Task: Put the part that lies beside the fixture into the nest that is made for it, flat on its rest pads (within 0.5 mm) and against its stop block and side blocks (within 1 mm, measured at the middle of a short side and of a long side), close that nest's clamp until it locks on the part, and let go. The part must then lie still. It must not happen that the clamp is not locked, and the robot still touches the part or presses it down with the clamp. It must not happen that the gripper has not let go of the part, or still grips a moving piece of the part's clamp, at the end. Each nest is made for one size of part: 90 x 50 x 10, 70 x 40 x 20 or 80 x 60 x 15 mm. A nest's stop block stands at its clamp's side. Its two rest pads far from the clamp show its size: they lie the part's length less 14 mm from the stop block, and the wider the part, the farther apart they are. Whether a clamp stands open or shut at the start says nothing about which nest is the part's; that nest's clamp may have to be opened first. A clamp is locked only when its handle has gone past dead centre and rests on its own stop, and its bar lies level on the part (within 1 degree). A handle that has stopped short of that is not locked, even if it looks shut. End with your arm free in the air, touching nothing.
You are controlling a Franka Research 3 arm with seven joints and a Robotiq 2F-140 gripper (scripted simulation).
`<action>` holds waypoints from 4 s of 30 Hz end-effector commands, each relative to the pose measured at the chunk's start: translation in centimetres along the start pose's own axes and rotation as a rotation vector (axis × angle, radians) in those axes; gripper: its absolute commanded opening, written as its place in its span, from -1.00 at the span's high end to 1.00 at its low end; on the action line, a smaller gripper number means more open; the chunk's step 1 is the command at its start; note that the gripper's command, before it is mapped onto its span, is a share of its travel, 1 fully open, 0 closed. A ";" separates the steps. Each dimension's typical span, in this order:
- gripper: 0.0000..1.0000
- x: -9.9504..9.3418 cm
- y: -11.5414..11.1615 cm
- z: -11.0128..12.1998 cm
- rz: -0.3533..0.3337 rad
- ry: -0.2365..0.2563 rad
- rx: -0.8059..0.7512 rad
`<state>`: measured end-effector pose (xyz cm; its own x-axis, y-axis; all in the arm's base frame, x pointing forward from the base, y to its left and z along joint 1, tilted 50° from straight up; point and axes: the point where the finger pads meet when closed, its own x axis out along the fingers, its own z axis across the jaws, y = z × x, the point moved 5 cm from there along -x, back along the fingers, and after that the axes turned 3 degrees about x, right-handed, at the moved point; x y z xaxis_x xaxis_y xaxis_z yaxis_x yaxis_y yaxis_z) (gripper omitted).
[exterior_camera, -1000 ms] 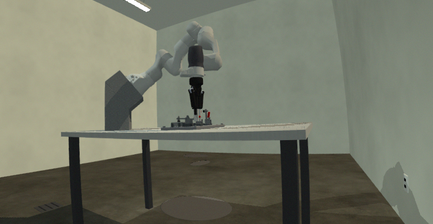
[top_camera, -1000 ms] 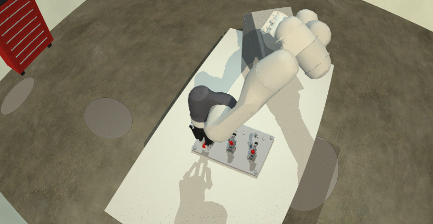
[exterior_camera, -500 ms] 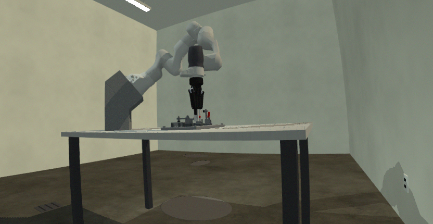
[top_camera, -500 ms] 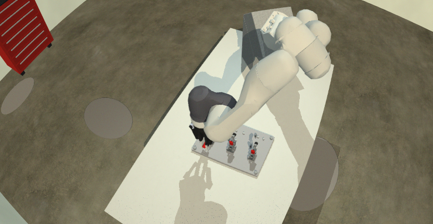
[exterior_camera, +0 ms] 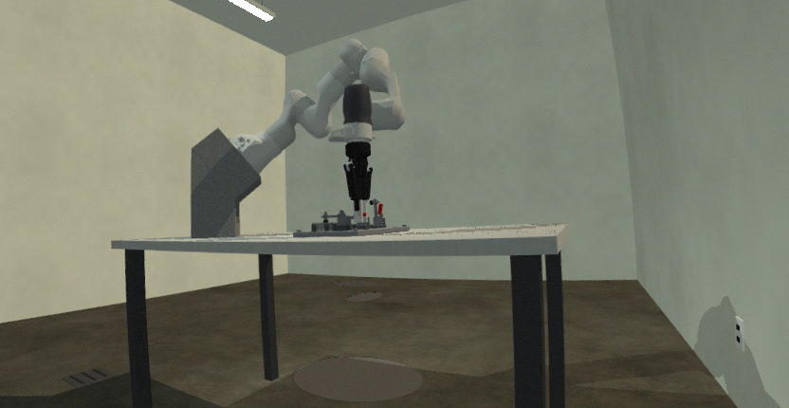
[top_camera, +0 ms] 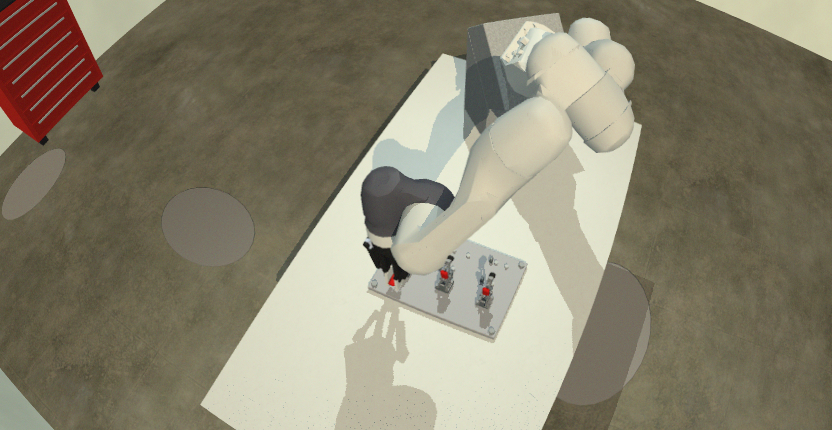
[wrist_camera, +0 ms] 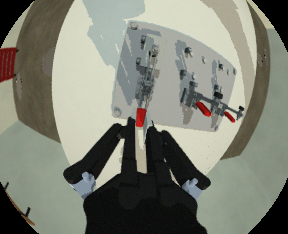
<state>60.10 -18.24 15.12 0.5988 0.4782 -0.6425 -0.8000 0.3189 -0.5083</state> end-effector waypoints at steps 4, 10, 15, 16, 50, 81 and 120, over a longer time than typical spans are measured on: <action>1.00 0.3 -0.1 0.0 0.000 0.003 0.002; 1.00 0.3 -0.1 0.0 0.000 0.003 0.002; 1.00 0.3 -0.1 0.0 0.000 0.003 0.002; 1.00 0.3 -0.1 0.0 0.000 0.003 0.002; 0.44 0.2 -0.1 0.0 0.000 0.003 0.002; 0.44 -5.7 -0.1 0.0 0.000 0.003 0.002; 1.00 -5.7 -0.1 0.0 0.000 0.003 0.002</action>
<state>56.91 -20.97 18.88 0.6008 0.4736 -0.6439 -0.7985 0.3176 -0.5114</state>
